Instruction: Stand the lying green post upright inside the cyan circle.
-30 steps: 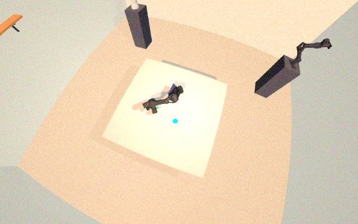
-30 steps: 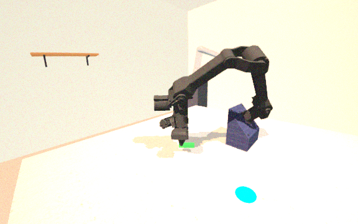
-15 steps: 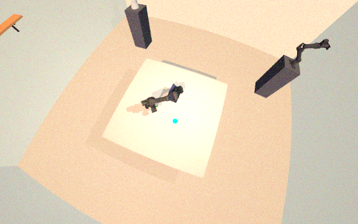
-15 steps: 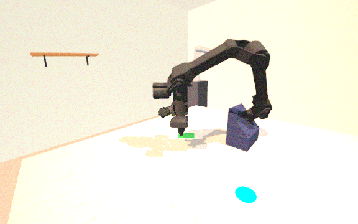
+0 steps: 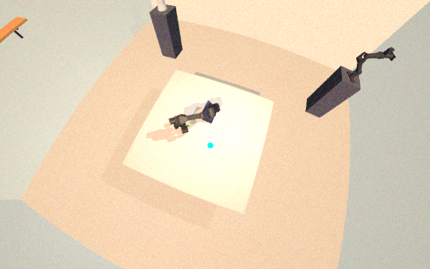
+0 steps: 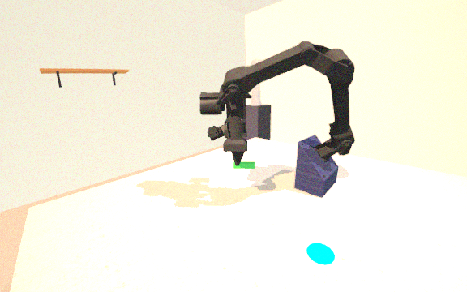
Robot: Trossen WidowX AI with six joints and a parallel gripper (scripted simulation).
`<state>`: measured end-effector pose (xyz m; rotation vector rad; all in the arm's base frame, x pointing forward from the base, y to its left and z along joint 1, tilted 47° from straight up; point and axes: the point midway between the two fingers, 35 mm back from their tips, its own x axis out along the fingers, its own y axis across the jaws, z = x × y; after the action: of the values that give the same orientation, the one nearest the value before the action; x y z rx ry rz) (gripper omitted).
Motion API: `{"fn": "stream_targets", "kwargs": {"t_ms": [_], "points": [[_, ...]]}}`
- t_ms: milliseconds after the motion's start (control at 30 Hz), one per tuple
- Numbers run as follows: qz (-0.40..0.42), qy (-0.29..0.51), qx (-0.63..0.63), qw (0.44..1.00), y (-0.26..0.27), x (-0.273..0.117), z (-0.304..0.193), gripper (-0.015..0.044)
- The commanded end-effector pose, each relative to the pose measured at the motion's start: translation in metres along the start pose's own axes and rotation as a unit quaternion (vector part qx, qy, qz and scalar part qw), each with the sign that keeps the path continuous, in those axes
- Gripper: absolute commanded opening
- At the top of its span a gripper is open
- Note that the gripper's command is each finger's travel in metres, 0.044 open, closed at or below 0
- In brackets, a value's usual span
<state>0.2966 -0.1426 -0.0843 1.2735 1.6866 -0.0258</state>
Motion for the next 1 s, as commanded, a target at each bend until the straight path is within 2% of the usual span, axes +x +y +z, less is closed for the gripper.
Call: {"fn": "stream_targets", "kwargs": {"t_ms": [0,967], "points": [[-0.003,0.001,-0.01,1.0,0.009,-0.003,-0.003,0.0023],[-0.01,-0.007,-0.079,0.997,0.092,-0.017,-0.042,0.0023]]}}
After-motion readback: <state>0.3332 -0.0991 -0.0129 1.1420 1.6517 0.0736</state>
